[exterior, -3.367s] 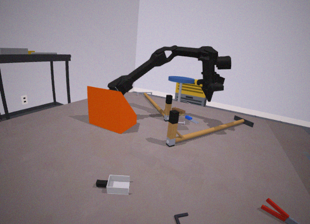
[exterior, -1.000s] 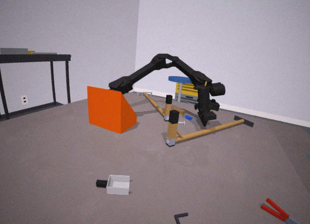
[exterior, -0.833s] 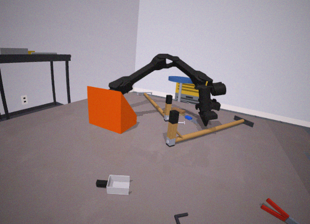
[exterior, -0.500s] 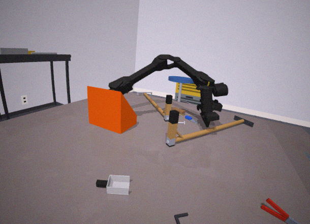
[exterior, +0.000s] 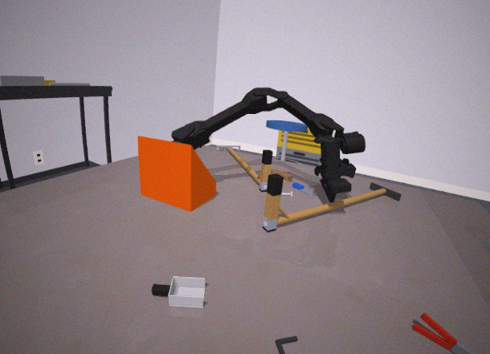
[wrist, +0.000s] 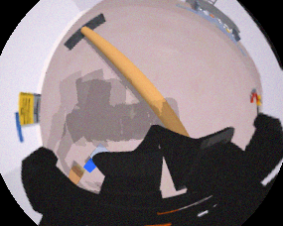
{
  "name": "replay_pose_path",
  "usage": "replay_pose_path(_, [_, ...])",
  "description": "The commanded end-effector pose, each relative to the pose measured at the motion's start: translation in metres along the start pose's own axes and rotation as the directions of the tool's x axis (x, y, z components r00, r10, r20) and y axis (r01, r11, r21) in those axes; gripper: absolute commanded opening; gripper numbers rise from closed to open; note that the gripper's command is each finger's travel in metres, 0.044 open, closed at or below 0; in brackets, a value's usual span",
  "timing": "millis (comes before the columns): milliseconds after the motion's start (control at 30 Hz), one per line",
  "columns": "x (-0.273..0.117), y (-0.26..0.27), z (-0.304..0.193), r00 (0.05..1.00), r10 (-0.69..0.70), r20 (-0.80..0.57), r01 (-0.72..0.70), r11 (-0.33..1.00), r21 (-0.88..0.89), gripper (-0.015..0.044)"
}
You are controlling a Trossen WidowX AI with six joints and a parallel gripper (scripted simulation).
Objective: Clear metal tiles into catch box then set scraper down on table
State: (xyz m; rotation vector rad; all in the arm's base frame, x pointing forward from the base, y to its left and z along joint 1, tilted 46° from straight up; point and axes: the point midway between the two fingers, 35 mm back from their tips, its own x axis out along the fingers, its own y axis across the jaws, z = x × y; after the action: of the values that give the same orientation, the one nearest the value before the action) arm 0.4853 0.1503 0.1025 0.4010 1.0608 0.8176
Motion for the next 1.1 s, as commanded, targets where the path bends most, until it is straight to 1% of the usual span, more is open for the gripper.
replay_pose_path(0, [0.004, -0.005, 0.000, 1.000, 0.003, -0.008, -0.003, 1.000, 0.002, 0.0000])
replay_pose_path(1067, [0.008, -0.032, 0.016, 1.000, 0.002, -0.007, -0.002, 1.000, 0.002, 0.0000])
